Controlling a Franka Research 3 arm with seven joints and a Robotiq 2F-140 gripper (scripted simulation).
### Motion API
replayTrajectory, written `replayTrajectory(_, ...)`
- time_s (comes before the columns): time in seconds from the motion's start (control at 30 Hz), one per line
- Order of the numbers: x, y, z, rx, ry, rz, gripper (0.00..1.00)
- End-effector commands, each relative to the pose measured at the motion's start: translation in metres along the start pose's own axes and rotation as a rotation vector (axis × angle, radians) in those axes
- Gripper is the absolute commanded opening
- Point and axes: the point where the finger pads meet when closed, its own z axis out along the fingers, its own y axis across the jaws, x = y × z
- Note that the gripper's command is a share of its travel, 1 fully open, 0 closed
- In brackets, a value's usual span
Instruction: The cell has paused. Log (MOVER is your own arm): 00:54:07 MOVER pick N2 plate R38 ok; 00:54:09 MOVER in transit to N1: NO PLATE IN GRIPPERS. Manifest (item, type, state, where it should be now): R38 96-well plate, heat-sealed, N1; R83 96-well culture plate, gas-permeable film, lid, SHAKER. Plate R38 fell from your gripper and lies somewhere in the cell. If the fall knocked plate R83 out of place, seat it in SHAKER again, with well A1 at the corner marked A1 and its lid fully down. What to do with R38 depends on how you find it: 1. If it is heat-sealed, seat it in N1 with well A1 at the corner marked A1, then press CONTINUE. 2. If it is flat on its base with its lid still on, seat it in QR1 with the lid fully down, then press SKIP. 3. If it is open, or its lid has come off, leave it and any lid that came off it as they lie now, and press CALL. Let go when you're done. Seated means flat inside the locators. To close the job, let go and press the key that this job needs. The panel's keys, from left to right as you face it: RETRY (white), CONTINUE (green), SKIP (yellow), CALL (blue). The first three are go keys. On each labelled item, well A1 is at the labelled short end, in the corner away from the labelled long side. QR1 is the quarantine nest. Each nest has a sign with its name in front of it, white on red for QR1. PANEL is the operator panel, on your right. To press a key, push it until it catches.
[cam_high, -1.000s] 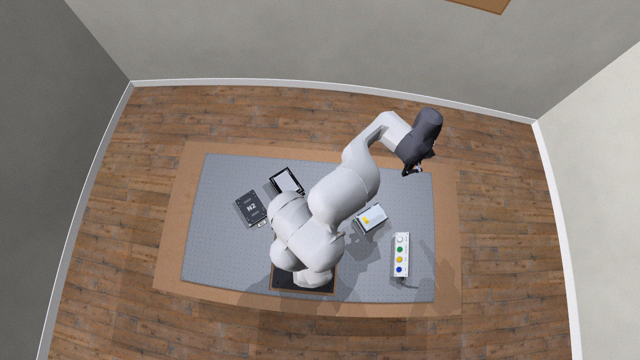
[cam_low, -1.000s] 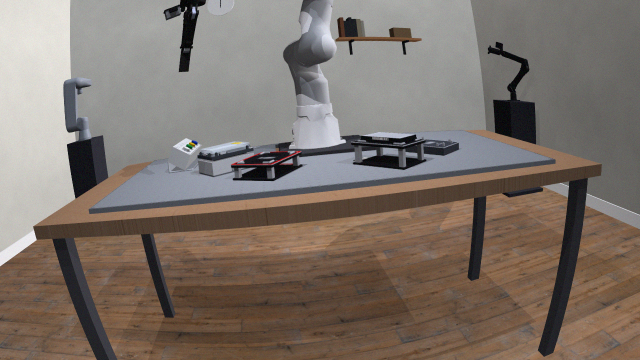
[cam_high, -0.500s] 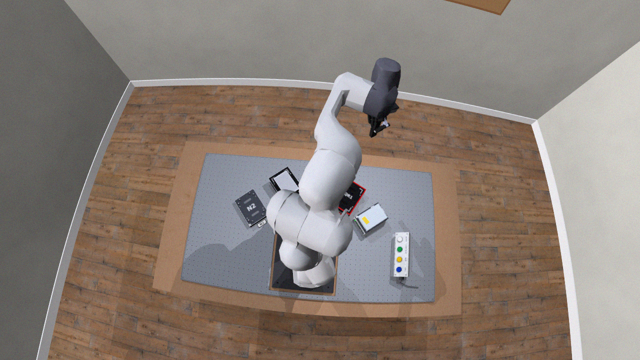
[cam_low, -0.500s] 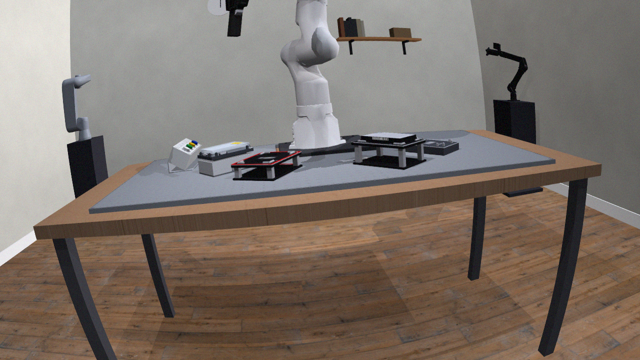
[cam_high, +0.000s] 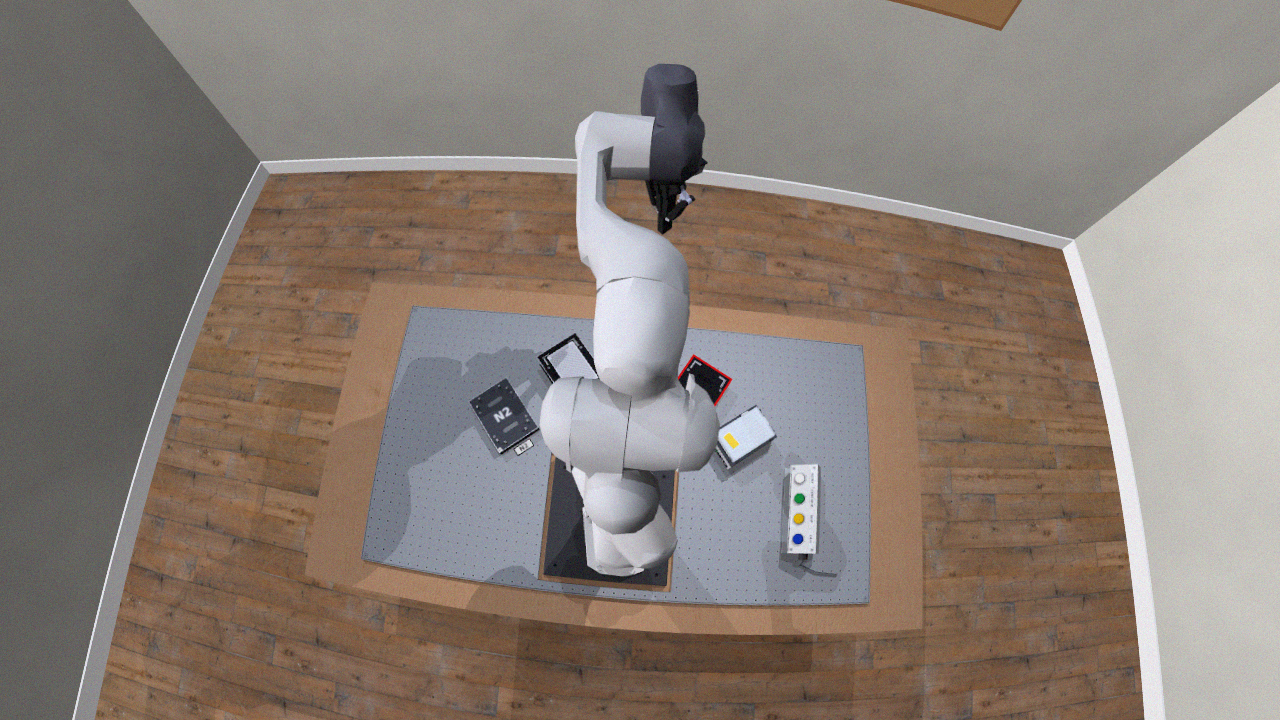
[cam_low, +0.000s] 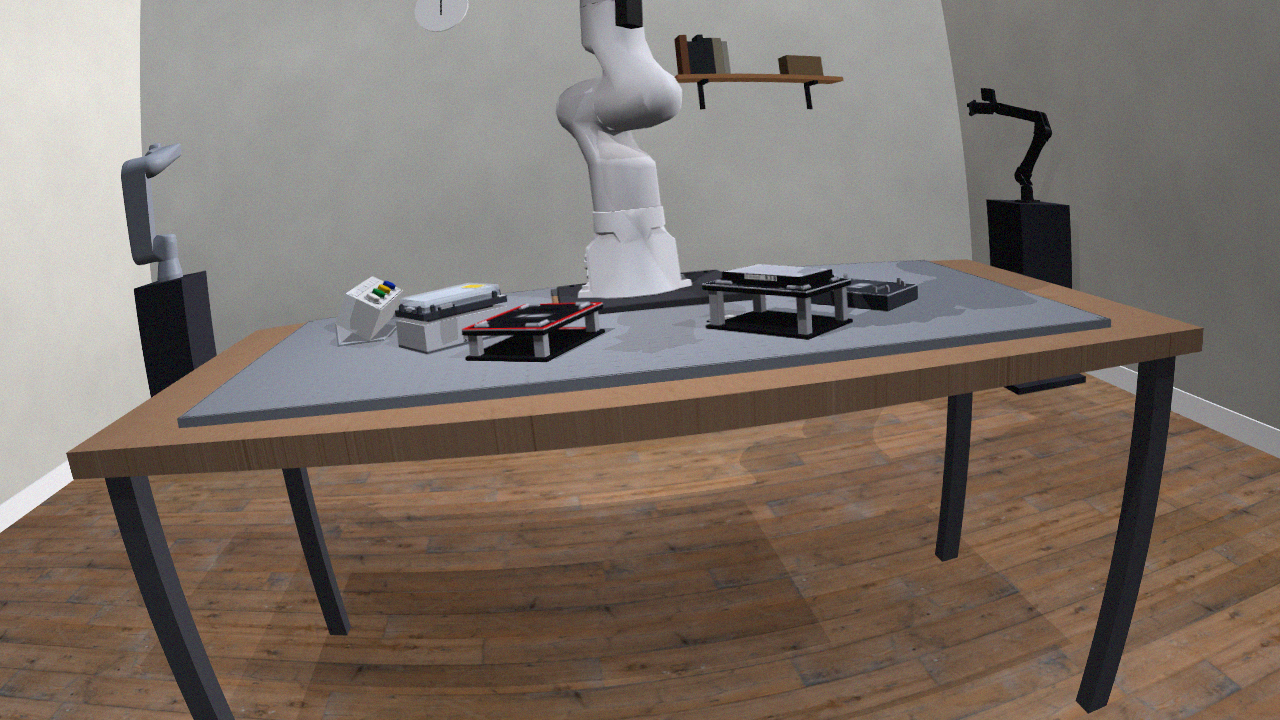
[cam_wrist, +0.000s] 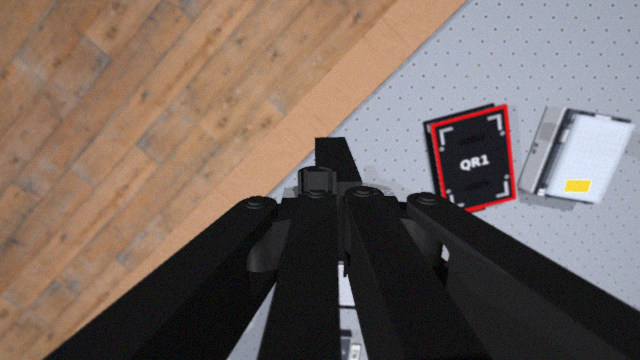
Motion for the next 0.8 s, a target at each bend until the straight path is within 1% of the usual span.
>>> replayTrajectory(0.0, 0.044, 0.038, 0.025, -0.081, 0.044, 0.204, 0.10)
replayTrajectory(0.13, 0.087, 0.080, 0.046, -0.151, 0.133, 0.311, 0.10)
replayTrajectory(0.2, 0.087, 0.080, 0.046, -0.151, 0.133, 0.311, 0.10)
replayTrajectory(0.43, 0.153, 0.159, 0.074, -0.267, 0.301, 0.463, 0.10)
replayTrajectory(0.57, 0.184, 0.204, 0.085, -0.327, 0.400, 0.528, 0.10)
replayTrajectory(0.7, 0.210, 0.247, 0.092, -0.382, 0.499, 0.577, 0.10)
replayTrajectory(0.77, 0.210, 0.247, 0.092, -0.382, 0.499, 0.577, 0.10)
